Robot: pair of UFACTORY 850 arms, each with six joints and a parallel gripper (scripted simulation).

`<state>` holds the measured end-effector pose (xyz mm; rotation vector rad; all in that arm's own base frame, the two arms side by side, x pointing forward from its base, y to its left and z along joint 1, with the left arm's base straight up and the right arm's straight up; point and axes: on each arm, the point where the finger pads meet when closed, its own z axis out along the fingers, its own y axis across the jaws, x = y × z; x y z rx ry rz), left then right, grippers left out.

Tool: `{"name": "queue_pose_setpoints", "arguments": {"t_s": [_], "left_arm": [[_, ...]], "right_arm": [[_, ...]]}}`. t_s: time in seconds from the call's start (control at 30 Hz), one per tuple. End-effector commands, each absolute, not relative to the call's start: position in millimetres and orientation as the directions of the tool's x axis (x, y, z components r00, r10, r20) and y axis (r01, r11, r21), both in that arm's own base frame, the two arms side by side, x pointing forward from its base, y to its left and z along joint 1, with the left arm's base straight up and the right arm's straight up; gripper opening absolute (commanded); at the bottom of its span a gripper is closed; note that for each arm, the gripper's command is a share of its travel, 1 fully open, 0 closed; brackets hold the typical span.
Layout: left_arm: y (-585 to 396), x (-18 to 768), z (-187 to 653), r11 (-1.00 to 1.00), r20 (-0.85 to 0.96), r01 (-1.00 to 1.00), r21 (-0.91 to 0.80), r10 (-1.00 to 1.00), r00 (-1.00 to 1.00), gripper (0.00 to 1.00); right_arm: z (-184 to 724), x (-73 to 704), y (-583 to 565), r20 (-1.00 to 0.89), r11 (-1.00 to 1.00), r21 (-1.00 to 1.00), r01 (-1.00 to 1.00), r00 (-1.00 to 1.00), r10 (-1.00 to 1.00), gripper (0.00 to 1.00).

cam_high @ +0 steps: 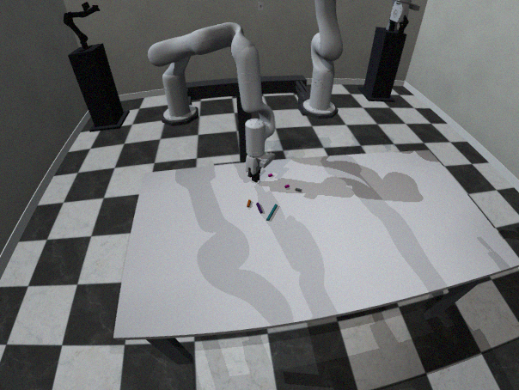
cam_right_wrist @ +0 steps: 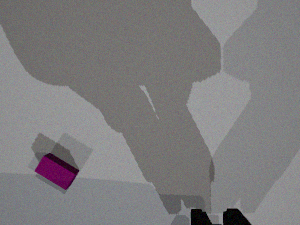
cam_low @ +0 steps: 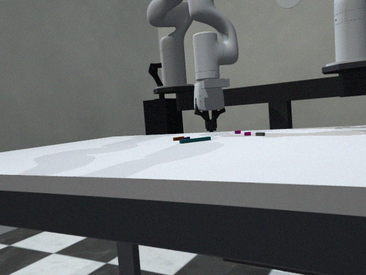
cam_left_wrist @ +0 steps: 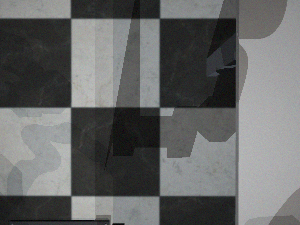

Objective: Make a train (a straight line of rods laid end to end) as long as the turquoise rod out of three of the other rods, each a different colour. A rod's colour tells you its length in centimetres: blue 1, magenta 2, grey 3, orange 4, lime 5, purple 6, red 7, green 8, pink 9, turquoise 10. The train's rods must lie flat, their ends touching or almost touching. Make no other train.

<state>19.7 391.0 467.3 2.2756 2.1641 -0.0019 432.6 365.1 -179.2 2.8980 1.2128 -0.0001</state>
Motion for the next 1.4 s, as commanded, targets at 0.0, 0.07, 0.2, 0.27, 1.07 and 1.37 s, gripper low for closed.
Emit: {"name": "queue_pose_setpoints", "arguments": {"t_s": [0.0, 0.07, 0.2, 0.27, 1.07, 1.37], "left_arm": [[391, 20, 468, -0.050, 0.000, 0.999, 0.000, 0.999, 0.050, 1.00], [391, 20, 468, -0.050, 0.000, 0.999, 0.000, 0.999, 0.050, 1.00], [391, 20, 468, -0.050, 0.000, 0.999, 0.000, 0.999, 0.050, 1.00], [391, 20, 468, -0.050, 0.000, 0.999, 0.000, 0.999, 0.050, 1.00], [391, 20, 468, -0.050, 0.000, 0.999, 0.000, 0.999, 0.050, 1.00], [391, 20, 468, -0.050, 0.000, 0.999, 0.000, 0.999, 0.050, 1.00]], "right_arm": [[-179, 434, 366, 0.002, -0.702, 0.000, 0.712, 0.702, 0.712, 0.06], [-180, 434, 366, 0.002, -0.702, 0.000, 0.712, 0.702, 0.712, 0.06], [-183, 433, 366, 0.002, -0.702, 0.000, 0.712, 0.702, 0.712, 0.06], [-185, 433, 366, 0.002, -0.702, 0.000, 0.712, 0.702, 0.712, 0.06], [-190, 433, 366, 0.002, -0.702, 0.000, 0.712, 0.702, 0.712, 0.06], [-190, 433, 366, 0.002, -0.702, 0.000, 0.712, 0.702, 0.712, 0.06]]}}
